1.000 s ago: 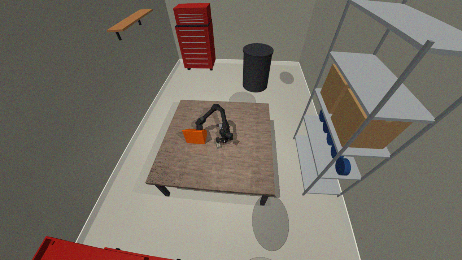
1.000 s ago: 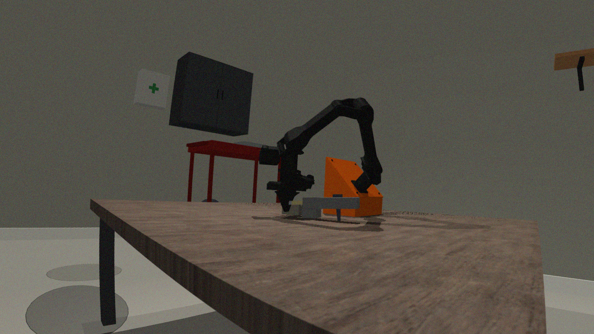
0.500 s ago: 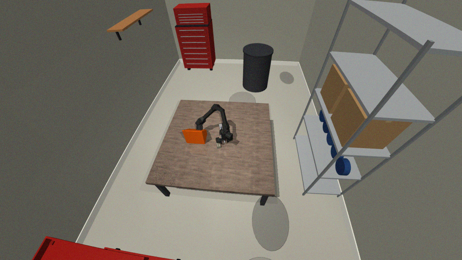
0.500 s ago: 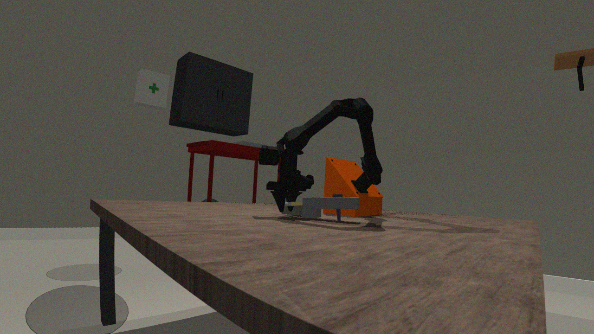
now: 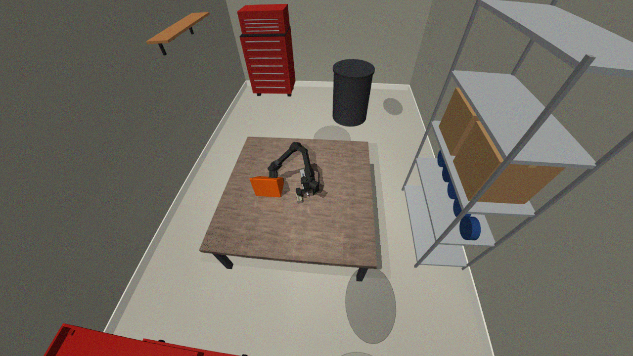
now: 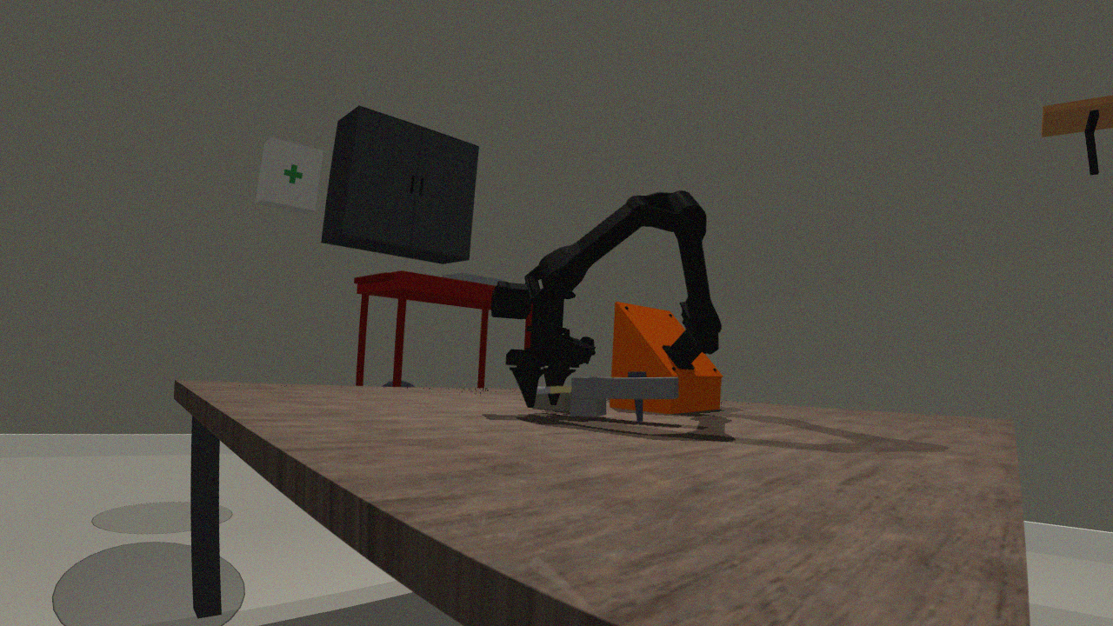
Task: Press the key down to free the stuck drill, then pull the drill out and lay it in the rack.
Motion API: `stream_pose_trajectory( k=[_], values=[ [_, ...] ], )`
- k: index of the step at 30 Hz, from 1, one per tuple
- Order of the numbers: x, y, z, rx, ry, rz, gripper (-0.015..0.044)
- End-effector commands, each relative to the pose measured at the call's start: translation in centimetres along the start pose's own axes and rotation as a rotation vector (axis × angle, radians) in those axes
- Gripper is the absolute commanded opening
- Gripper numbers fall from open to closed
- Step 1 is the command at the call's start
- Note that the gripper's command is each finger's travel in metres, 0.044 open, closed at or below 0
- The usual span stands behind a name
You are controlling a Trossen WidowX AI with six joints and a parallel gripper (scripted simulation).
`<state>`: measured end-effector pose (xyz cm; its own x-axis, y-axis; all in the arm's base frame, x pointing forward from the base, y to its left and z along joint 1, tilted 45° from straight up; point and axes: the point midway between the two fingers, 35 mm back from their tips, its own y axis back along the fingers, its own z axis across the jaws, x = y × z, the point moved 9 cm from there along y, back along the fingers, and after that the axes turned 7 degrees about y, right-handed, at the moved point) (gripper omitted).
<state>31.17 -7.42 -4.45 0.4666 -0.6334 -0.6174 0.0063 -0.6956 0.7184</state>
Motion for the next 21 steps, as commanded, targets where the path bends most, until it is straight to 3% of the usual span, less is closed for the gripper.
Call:
stream_pose_trajectory(
  k=[1,21],
  values=[
    [-0.28,-0.08,-0.01,0.001,-0.007,-0.004,0.0440],
    [-0.82,-0.22,-0.09,0.001,-0.007,-0.005,0.0440]
  ],
)
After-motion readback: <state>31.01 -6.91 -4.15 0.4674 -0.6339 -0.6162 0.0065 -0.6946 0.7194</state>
